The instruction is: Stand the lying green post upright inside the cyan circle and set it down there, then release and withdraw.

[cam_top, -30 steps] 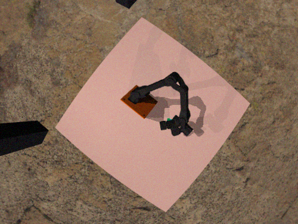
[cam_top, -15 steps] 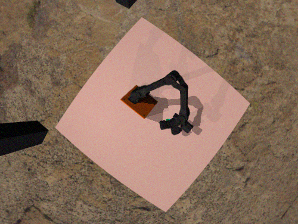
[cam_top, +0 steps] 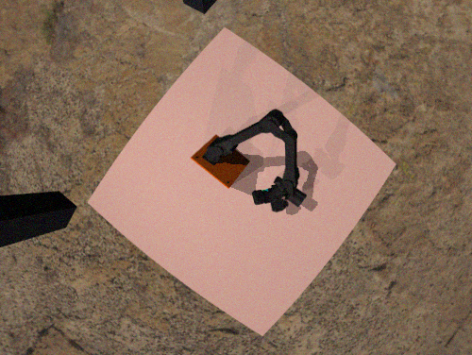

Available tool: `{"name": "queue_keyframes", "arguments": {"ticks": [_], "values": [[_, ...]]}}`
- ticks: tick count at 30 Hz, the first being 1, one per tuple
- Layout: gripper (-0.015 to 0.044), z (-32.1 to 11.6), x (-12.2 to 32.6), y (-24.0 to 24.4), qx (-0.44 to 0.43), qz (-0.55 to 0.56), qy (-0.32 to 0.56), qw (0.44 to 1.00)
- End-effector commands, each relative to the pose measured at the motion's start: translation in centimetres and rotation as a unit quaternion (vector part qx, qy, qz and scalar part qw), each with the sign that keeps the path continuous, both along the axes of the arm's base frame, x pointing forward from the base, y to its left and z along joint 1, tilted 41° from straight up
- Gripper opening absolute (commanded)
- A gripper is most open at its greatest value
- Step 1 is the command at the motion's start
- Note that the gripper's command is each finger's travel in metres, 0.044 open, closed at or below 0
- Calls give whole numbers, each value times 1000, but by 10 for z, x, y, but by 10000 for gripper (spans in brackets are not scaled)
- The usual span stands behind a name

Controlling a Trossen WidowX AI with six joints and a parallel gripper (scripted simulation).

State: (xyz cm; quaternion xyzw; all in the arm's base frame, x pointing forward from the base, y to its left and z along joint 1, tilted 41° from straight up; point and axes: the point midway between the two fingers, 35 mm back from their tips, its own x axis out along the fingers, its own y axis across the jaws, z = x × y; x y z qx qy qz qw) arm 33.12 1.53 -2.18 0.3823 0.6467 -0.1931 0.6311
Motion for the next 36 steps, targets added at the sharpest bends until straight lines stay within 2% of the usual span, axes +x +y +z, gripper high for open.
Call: {"name": "queue_keyframes", "arguments": {"ticks": [1, 36], "values": [[23, -1, -1, 0, -15, -3, -3, 1000], [23, -7, 0, 2, -127, -31, -54, 990]]}}
